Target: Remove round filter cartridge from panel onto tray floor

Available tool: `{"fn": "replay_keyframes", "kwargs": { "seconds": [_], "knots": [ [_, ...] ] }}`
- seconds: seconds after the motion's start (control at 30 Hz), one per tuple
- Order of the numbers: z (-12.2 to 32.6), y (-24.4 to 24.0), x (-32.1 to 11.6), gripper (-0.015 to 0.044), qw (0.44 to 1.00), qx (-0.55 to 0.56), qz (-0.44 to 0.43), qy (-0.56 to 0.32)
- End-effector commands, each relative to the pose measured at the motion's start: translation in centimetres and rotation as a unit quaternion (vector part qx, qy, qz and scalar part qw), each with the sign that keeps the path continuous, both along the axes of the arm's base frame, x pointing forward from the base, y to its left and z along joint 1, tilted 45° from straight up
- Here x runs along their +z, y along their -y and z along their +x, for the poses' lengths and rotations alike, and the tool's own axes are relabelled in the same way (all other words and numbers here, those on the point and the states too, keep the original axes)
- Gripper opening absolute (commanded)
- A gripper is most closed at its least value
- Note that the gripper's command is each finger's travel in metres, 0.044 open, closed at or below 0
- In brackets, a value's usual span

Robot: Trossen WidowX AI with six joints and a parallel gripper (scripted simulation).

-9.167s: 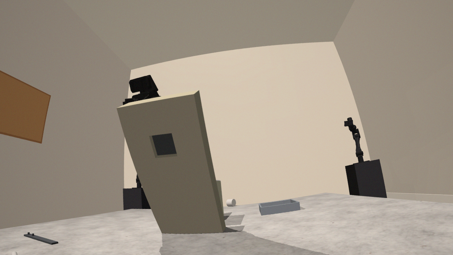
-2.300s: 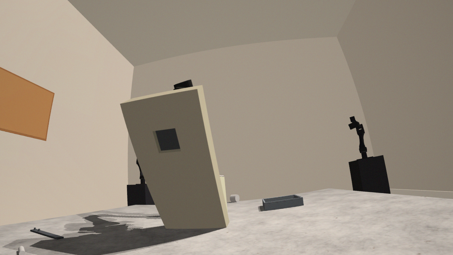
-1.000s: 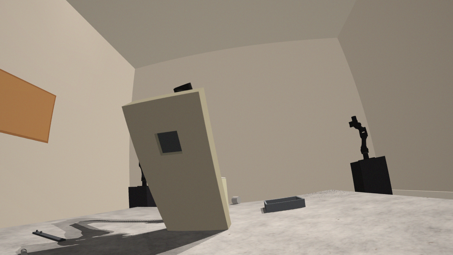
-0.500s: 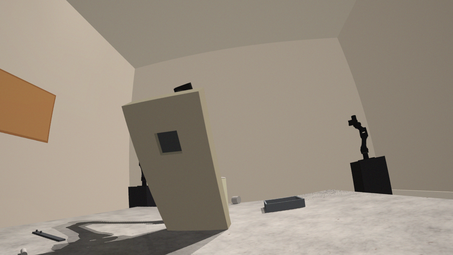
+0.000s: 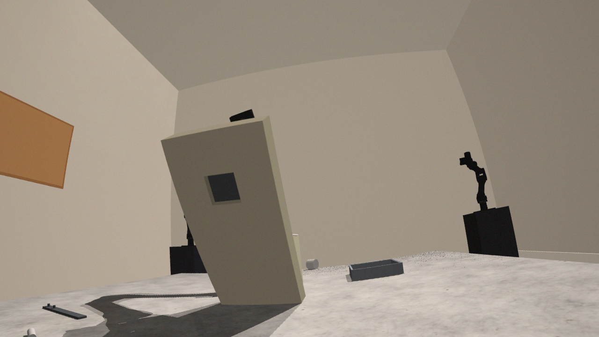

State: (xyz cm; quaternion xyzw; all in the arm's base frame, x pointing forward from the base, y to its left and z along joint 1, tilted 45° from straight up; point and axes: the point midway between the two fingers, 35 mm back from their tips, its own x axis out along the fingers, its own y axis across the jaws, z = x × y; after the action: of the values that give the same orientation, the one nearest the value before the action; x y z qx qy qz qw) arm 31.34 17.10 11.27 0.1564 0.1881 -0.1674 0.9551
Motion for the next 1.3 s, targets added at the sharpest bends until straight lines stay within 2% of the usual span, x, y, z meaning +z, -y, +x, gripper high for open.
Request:
{"fn": "replay_keyframes", "kwargs": {
  "seconds": [0.0,0.3,0.63,0.93,1.27],
  "knots": [
    [0.56,0.28,-0.43,0.0000,0.998,0.024,-0.053,-0.022],
    [0.67,0.33,-0.50,0.0000,0.977,0.088,-0.186,-0.062],
    [0.73,0.35,-0.53,0.0000,0.924,0.157,-0.331,-0.106],
    [0.75,0.36,-0.54,0.0000,0.853,0.216,-0.453,-0.142],
    [0.74,0.35,-0.53,0.0000,0.750,0.275,-0.575,-0.178]
  ]
}}
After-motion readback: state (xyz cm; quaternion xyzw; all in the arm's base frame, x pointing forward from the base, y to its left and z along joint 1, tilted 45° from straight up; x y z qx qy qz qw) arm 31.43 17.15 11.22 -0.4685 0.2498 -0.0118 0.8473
